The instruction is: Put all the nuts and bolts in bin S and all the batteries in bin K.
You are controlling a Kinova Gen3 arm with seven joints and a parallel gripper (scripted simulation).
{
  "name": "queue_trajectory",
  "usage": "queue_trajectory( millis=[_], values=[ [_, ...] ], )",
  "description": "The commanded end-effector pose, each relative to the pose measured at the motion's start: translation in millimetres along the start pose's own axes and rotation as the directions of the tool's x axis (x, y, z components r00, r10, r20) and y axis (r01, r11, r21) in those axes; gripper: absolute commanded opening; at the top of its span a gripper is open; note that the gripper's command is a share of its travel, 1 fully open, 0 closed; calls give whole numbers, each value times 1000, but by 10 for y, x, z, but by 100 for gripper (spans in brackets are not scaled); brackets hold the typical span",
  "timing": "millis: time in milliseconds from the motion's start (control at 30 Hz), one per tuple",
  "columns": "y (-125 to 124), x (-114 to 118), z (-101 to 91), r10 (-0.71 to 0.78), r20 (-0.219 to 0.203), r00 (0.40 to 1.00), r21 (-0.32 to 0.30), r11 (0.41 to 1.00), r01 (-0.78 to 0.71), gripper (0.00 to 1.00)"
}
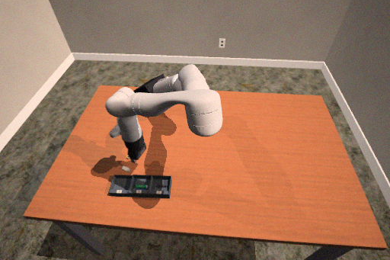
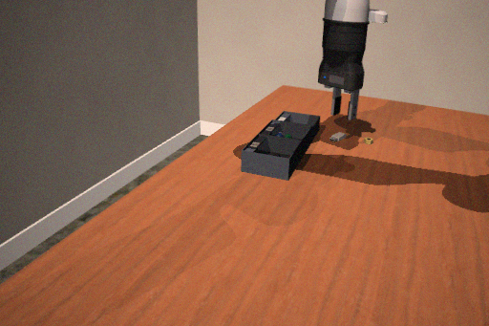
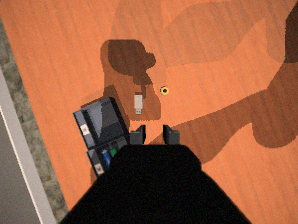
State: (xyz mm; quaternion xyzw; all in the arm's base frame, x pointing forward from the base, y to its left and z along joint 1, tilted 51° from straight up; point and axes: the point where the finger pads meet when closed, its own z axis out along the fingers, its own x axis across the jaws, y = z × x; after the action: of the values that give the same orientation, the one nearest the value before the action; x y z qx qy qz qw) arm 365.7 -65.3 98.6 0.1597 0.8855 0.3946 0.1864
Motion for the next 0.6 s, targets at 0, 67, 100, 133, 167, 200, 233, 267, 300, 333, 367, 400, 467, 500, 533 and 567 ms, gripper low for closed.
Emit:
queue_trajectory(
  millis=[0,67,100,133,167,200,233,267,300,333,367,400,467,500,533,567],
  values=[
    [-390,119,-2,59,-1,998,6,998,-59,64],
    [-550,167,-9,59,-1,998,6,998,-59,64],
    [-550,167,-9,59,-1,998,6,998,-59,64],
    [-550,167,-9,59,-1,998,6,998,-59,64],
    [-630,190,-12,59,-1,998,6,998,-59,64],
    [-710,213,-15,59,-1,998,6,998,-59,64],
    [-790,239,-17,59,-1,998,6,998,-59,64],
    [-812,247,-17,59,-1,998,6,998,-59,64],
    [-828,254,-17,59,-1,998,6,998,-59,64],
    [-838,259,-17,59,-1,998,6,998,-59,64],
    [-843,263,-18,59,-1,998,6,998,-59,64],
    [-845,266,-18,59,-1,998,6,998,-59,64],
    [-841,267,-18,59,-1,998,6,998,-59,64],
    [-837,266,-17,59,-1,998,6,998,-59,64],
    [-831,265,-18,59,-1,998,6,998,-59,64],
    [-826,263,-17,59,-1,998,6,998,-59,64]
  ],
)
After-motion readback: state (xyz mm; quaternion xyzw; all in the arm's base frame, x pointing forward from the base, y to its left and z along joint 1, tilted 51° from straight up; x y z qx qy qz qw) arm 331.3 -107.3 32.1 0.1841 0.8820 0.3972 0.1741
